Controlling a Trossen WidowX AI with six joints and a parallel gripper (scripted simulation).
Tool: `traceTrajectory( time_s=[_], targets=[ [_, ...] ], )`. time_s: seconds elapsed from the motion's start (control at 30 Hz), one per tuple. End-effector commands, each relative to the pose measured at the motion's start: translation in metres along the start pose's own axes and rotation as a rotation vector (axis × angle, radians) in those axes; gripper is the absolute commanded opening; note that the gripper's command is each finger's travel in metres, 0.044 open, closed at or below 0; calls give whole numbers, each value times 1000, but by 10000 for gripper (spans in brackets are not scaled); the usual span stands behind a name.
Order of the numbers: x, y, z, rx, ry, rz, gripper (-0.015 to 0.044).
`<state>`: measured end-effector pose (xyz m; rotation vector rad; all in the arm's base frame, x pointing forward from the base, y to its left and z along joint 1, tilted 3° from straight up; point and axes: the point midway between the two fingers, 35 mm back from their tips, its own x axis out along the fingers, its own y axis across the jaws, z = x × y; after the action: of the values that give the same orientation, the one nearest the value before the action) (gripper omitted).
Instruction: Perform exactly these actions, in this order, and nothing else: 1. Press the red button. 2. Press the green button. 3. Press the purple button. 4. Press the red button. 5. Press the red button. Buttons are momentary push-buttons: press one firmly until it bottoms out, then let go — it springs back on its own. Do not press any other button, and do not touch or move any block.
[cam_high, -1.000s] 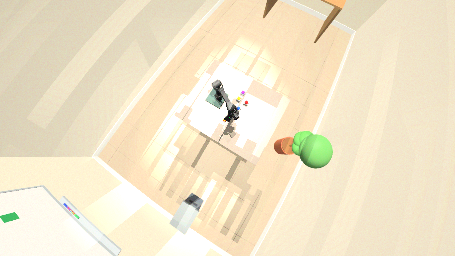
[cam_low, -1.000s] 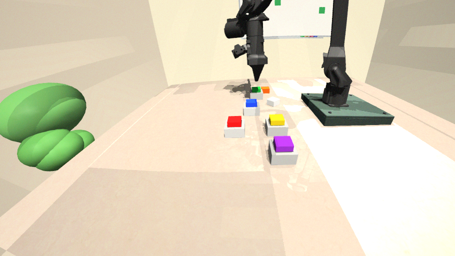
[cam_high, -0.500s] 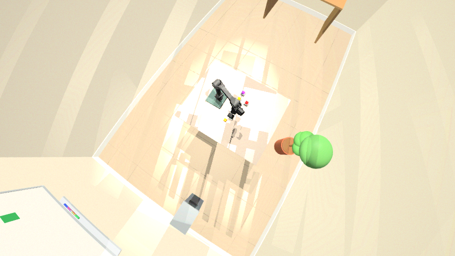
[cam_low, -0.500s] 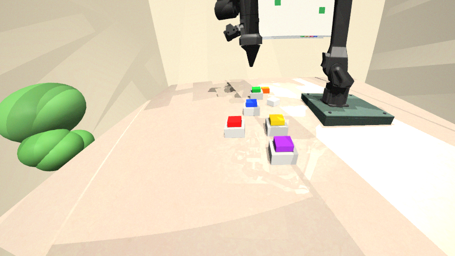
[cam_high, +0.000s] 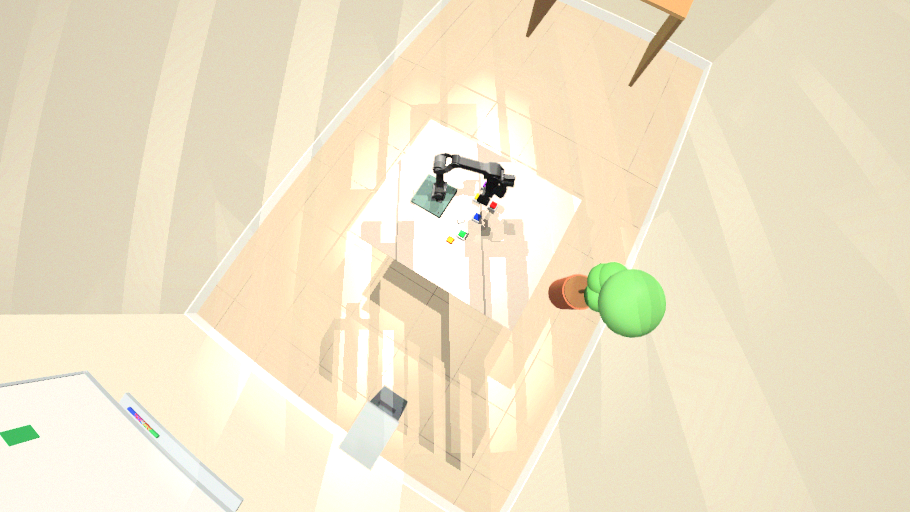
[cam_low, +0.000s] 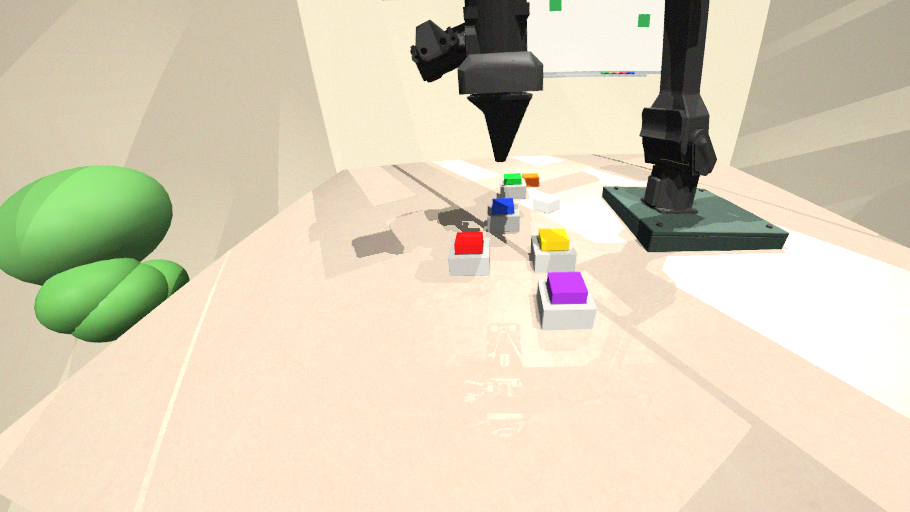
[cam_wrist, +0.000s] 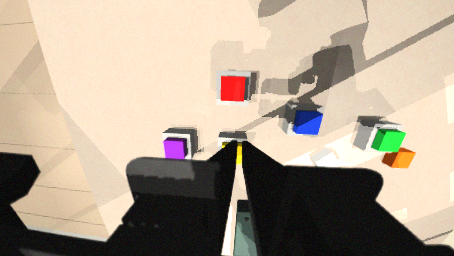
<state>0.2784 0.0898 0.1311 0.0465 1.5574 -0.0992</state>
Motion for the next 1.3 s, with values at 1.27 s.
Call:
traceTrajectory(
  time_s=[1.27],
  targets=[
    [89,101,-60,-2,22,4,20]
  ],
)
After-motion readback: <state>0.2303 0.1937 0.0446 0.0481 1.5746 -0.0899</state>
